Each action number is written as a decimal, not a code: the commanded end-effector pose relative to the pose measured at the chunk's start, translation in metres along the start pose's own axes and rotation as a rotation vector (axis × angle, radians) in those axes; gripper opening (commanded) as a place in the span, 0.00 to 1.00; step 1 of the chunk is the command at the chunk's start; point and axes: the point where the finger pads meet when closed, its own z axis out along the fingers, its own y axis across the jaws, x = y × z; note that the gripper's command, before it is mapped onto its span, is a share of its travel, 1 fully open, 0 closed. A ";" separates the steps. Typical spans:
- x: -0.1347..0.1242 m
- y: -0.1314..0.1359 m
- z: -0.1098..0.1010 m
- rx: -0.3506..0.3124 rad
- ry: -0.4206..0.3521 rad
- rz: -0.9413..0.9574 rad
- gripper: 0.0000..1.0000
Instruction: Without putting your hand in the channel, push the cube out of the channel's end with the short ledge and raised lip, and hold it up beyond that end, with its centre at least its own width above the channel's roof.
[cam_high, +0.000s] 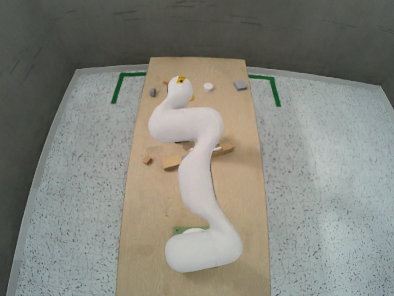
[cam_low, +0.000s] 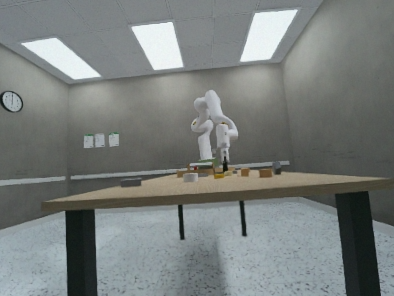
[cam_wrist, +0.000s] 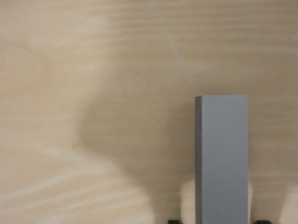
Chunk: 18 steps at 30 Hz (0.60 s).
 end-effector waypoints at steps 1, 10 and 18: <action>0.000 -0.001 -0.001 0.002 0.000 0.000 0.39; 0.000 -0.001 -0.001 0.002 0.000 0.000 0.00; 0.000 -0.001 -0.001 0.002 0.000 0.000 0.00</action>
